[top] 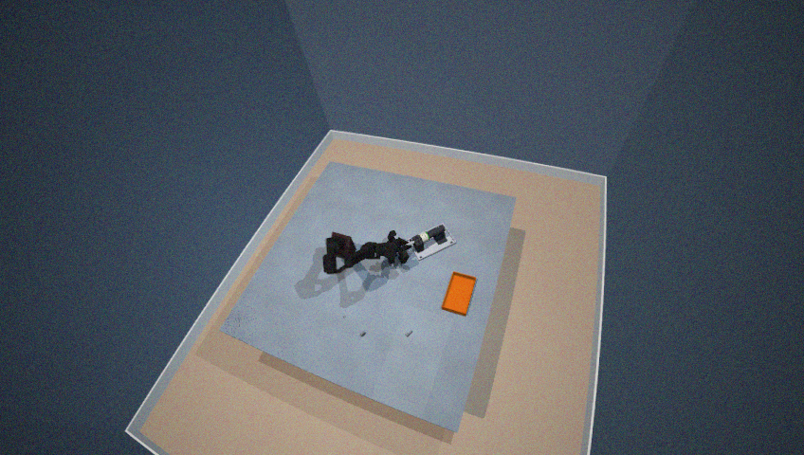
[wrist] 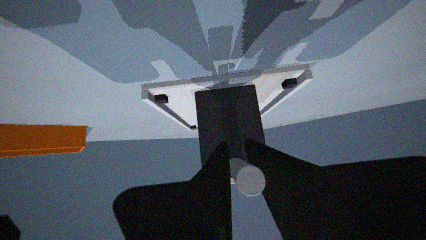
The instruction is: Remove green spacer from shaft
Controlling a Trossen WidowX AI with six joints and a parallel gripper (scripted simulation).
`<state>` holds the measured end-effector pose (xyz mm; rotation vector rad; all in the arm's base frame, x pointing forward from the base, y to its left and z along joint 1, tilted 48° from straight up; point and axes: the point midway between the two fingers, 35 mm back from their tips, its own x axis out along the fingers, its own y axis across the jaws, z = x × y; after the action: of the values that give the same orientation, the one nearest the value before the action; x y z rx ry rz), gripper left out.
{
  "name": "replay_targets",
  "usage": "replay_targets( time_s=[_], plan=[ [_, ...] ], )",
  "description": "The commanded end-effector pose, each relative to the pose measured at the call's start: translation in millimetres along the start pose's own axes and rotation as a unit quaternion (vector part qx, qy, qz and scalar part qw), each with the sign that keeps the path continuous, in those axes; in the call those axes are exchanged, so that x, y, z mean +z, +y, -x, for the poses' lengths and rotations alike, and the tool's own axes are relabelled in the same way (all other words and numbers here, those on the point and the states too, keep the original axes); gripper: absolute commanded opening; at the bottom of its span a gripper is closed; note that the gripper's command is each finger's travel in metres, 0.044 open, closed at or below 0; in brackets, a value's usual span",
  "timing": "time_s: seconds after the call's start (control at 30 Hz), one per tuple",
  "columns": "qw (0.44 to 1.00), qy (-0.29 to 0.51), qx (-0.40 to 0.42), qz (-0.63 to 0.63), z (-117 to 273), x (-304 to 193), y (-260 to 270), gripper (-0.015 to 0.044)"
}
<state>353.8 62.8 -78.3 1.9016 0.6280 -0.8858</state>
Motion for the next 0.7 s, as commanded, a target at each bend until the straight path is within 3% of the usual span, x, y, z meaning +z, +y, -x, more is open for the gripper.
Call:
replay_targets(
  time_s=[0.0, 0.67],
  plan=[
    [1.000, 0.000, -0.001, 0.002, 0.7, 0.5, -0.6, 0.0000],
    [1.000, 0.000, -0.001, 0.002, 2.4, 1.5, -0.6, 0.0000]
  ],
)
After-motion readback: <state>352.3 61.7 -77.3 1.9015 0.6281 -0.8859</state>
